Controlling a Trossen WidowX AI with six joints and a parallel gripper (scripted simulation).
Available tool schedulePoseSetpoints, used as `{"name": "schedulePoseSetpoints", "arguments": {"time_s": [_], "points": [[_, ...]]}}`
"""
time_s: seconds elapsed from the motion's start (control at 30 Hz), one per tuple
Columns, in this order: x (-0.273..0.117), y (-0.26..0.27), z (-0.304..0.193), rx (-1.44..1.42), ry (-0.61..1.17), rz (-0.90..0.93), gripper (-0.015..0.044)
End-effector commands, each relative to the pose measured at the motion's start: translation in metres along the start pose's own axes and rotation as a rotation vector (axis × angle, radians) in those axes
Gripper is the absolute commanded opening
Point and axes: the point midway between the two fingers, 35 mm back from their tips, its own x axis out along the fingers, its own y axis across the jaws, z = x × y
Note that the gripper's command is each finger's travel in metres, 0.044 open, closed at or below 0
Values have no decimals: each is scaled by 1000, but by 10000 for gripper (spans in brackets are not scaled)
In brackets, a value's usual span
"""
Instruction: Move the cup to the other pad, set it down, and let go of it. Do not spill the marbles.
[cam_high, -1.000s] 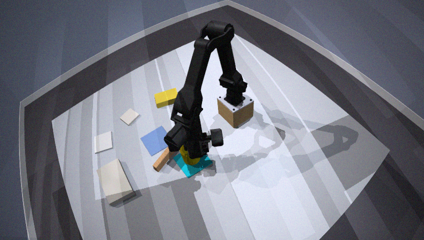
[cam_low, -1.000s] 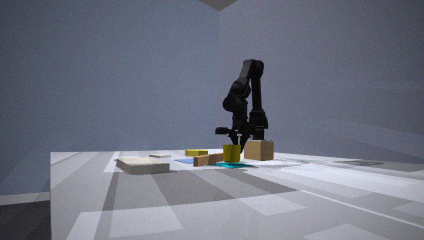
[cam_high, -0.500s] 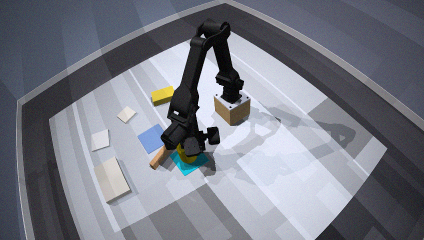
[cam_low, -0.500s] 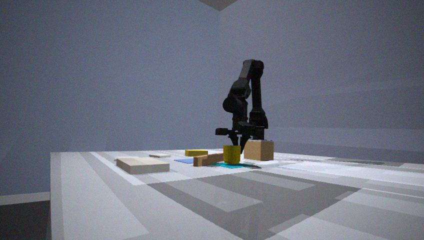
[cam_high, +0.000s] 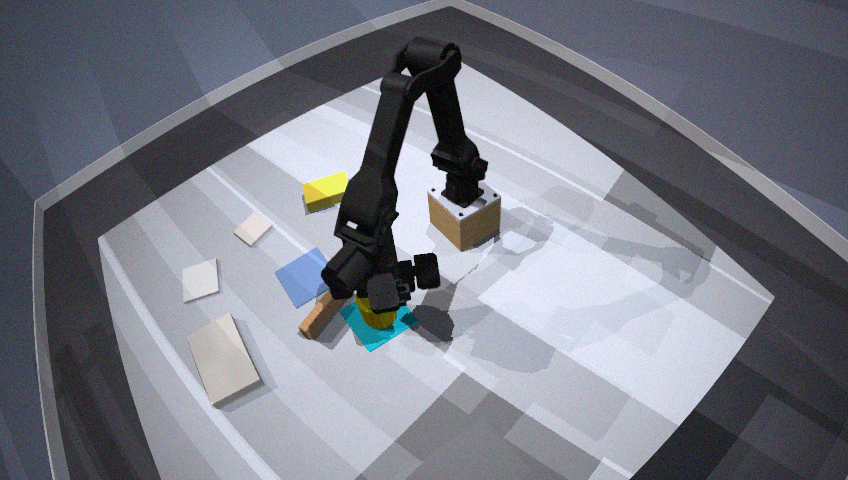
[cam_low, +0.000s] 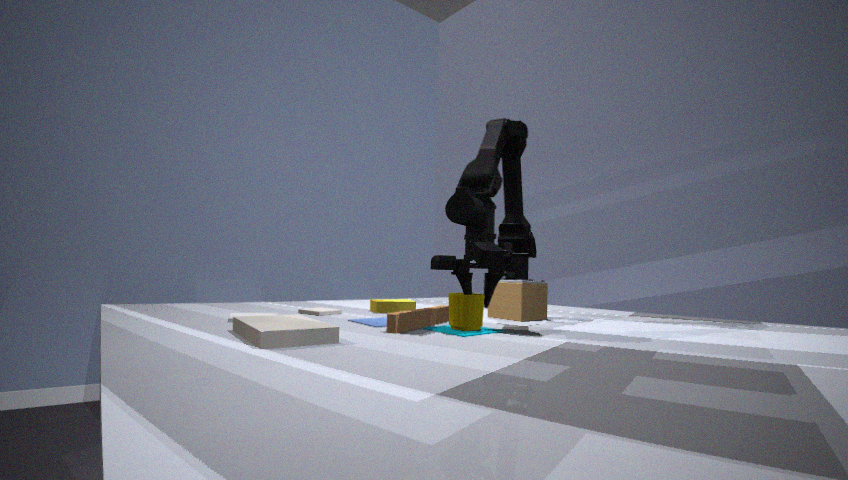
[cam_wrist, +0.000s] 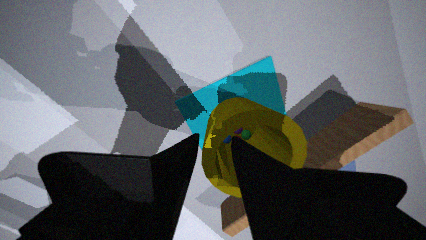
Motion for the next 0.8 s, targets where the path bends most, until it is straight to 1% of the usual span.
{"name": "schedulePoseSetpoints", "arguments": {"time_s": [0.0, 0.77], "points": [[-4, 0, 0, 1, -1, 0, 147], [-42, -1, -1, 5, -5, 2, 147]]}}
